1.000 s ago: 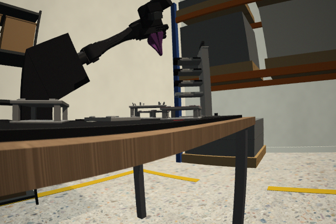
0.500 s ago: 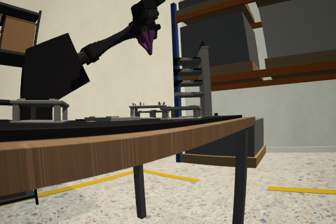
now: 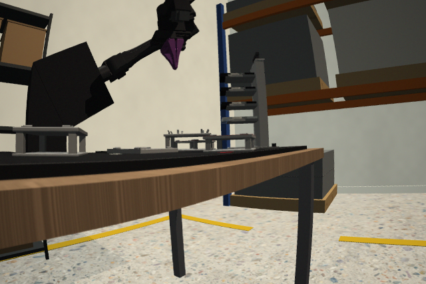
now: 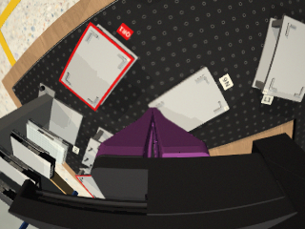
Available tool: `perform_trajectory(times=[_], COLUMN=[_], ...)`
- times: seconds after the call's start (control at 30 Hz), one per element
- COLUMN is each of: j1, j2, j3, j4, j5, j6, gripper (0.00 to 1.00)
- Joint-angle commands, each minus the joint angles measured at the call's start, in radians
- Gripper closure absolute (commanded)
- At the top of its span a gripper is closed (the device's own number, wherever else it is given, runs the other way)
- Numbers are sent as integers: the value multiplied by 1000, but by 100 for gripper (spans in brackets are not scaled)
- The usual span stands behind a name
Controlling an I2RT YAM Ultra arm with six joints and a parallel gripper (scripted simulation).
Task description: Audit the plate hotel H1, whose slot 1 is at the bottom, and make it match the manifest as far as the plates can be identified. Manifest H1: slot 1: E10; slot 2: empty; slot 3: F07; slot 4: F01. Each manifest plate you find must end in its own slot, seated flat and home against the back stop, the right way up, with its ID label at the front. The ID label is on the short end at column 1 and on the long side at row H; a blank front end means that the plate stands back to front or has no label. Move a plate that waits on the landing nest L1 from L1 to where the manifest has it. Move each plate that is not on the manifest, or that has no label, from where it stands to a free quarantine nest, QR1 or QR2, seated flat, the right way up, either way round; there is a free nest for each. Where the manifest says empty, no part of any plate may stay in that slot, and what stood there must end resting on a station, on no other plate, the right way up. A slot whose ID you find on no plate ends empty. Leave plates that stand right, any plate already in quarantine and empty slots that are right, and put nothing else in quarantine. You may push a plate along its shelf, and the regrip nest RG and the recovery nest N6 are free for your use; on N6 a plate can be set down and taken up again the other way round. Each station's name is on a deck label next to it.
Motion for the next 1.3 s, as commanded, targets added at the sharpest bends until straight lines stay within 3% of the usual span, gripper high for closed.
perform_trajectory(times=[0.0,1.03,1.27], j1=[-39,-147,-199], j2=[3,108,120], j3=[-8,-73,-34], j4=[-41,-317,-425], j5=[22,151,183], j6=[-121,-927,-1043], gripper=[100,100,100])
